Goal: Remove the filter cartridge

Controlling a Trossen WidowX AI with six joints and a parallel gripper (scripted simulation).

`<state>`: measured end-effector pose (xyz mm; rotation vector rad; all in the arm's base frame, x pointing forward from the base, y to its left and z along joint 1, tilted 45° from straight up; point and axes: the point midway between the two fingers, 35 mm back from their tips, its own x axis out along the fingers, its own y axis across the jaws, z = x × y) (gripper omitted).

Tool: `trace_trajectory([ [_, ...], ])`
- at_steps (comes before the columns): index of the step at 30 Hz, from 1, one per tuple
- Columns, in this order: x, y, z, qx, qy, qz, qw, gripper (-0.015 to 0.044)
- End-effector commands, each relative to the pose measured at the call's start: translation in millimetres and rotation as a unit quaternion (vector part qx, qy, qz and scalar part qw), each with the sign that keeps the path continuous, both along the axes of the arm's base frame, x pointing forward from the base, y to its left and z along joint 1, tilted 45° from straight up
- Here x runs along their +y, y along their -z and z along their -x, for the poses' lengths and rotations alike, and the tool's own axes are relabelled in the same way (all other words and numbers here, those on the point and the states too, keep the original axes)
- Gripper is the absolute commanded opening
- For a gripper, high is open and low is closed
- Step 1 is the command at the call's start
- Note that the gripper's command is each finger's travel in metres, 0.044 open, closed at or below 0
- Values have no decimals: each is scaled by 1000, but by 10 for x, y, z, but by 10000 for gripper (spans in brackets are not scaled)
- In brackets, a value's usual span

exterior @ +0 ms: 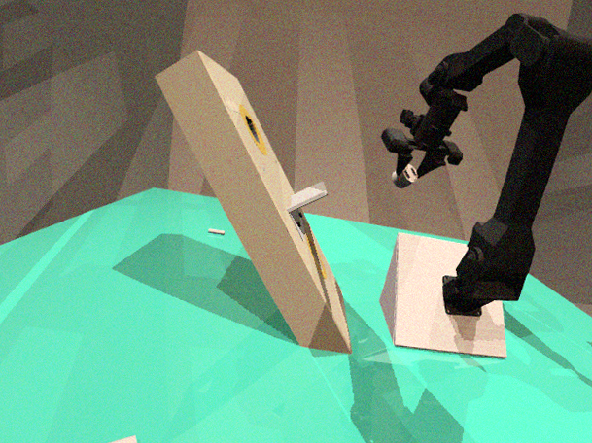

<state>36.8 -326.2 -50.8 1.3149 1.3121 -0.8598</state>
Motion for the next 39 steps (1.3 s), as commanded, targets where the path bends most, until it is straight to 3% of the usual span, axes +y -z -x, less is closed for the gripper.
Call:
trace_trajectory([
  [1, 92, 164, 228, 30, 32, 0, 999, 0],
  [18, 745, 720, 1091, 155, 163, -12, 974, 0],
  [39, 1298, 1280, 1093, 161, 168, -13, 972, 0],
])
